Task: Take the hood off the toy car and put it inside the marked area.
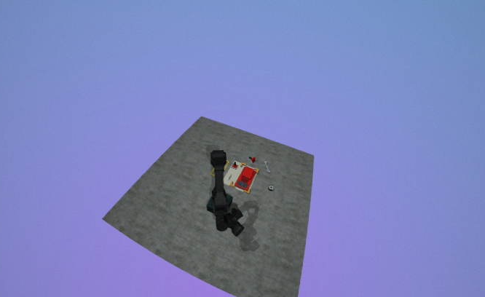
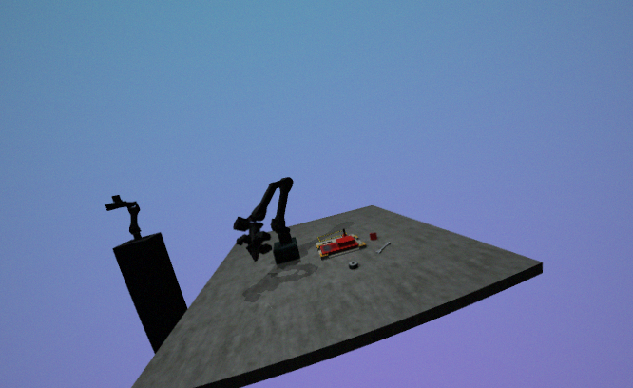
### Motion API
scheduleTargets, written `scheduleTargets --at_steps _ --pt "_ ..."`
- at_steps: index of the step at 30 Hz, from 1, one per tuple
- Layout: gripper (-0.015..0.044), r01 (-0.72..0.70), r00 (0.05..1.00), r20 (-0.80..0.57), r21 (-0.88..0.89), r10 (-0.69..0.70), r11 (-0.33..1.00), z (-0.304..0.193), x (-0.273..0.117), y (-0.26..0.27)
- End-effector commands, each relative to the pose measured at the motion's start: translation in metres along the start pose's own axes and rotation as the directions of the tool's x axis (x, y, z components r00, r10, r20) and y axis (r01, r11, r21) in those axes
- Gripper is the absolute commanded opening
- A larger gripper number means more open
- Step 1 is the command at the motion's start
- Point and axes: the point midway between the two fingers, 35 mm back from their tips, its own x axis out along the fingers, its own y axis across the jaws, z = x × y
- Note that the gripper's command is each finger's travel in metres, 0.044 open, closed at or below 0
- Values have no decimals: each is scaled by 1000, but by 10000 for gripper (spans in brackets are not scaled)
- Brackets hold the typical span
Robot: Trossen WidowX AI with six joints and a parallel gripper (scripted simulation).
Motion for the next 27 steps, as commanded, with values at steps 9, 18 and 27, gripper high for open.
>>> scheduleTargets --at_steps 9,18,27 --pt "236 -178 979 108 27 174 984 47 25 -7" --pt "440 -389 912 160 46 378 920 110 49 0" --pt "440 -571 813 143 12 564 821 182 59 24"
